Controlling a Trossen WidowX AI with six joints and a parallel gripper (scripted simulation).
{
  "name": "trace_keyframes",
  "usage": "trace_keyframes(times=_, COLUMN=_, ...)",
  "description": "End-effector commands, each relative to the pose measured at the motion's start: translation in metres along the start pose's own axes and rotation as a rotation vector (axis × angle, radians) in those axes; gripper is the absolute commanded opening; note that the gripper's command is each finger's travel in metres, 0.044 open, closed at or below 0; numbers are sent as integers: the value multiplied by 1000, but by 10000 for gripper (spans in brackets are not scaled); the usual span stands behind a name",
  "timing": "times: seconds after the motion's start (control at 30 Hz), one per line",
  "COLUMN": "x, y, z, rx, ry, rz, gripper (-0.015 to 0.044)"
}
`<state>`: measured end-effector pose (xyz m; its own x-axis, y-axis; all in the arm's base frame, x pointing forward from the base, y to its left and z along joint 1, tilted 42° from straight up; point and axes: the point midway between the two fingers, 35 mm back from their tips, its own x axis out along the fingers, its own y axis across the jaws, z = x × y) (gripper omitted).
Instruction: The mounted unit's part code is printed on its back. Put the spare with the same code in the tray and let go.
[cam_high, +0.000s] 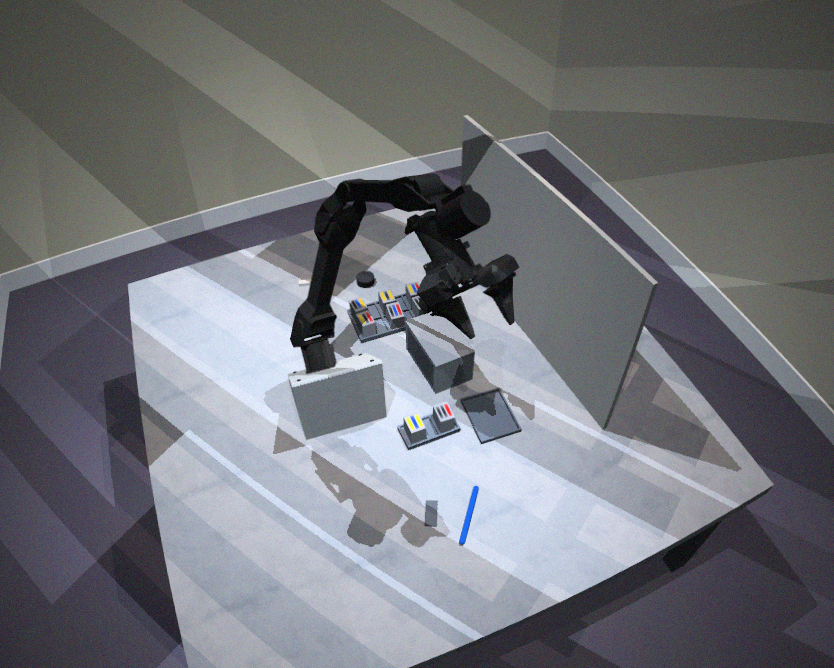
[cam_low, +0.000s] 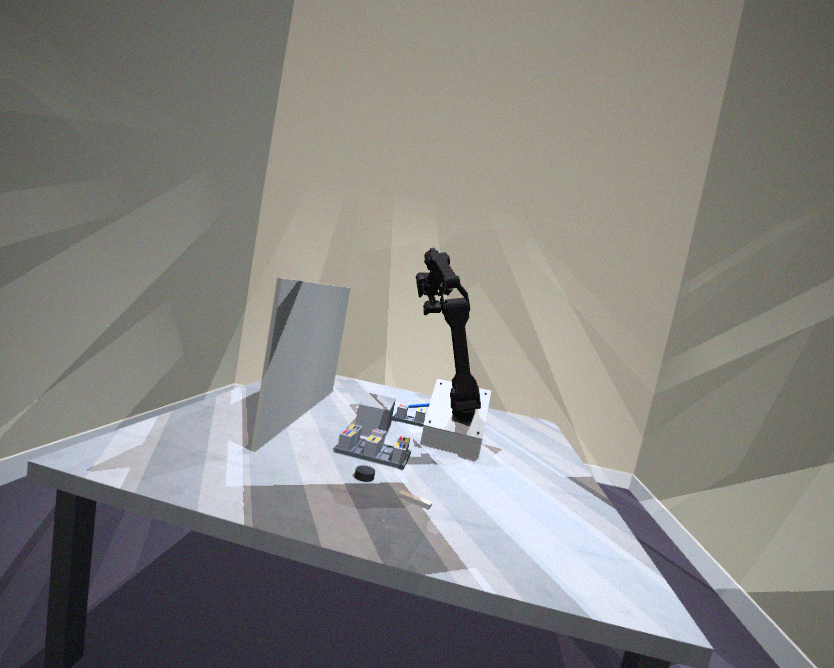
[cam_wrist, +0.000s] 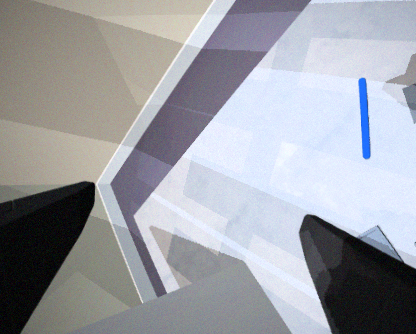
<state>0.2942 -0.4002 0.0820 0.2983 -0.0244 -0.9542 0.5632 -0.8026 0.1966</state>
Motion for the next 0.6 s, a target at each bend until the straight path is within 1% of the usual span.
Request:
trace_keyframes(times=0.0, x=9, y=-29, z=-68, rx=-452, ry=118, rz=-93, gripper=440)
trace_keyframes(times=0.3, x=14, y=-83, z=-154, rx=-1086, ry=329, rz=-172, gripper=440)
trace_keyframes(times=0.57, x=10, y=-141, z=-218, rx=-1618, ry=566, rz=-183, gripper=440)
